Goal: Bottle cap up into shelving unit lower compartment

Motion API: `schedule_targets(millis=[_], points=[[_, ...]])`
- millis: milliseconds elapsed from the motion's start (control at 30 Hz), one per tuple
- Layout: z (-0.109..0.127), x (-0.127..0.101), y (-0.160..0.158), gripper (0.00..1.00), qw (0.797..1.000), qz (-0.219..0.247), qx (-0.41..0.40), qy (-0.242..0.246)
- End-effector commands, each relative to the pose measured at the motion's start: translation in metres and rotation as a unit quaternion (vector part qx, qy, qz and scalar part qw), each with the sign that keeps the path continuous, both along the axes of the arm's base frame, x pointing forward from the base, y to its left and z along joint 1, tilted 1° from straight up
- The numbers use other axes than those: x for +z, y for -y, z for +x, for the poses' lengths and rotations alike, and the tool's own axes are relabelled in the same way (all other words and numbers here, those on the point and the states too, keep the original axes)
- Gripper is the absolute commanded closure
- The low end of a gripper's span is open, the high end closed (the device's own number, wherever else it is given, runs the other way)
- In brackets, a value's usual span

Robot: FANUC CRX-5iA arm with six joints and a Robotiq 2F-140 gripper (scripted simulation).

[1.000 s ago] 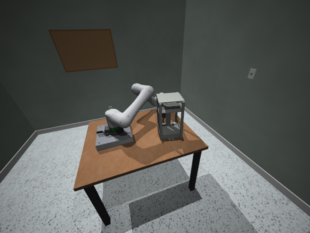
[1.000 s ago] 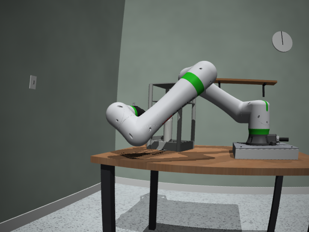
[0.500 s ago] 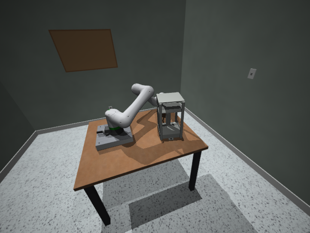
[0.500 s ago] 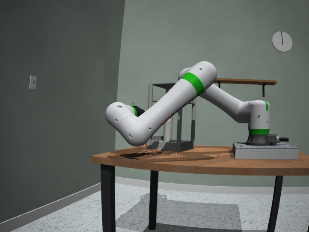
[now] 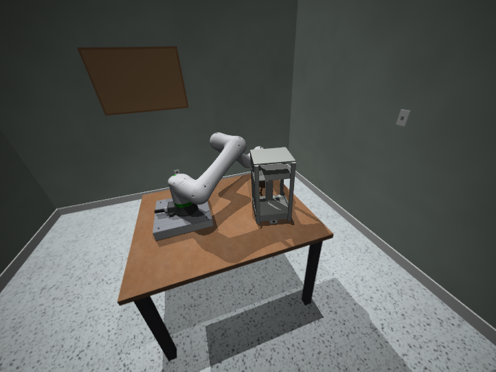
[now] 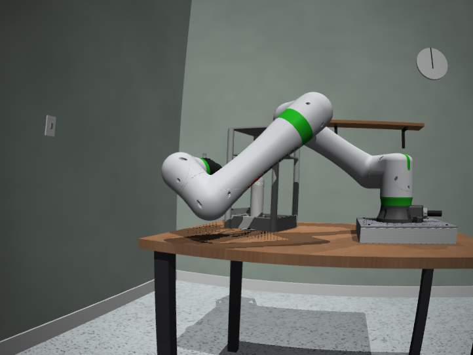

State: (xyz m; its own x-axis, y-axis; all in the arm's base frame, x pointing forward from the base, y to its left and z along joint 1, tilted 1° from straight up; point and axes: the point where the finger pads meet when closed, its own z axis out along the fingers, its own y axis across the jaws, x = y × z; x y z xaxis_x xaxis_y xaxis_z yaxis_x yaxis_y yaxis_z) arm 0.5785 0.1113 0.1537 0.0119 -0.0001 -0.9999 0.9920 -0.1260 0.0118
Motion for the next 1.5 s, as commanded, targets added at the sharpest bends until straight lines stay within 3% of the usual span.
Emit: schedule_targets(millis=[0,1000,1467], points=[[0.0,0.005,0.0,0.57,1.0,0.0,0.0,0.0],[-0.001,0.077,0.0,0.57,1.0,0.0,0.0,0.0],[-0.001,0.088,0.0,0.57,1.0,0.0,0.0,0.0]])
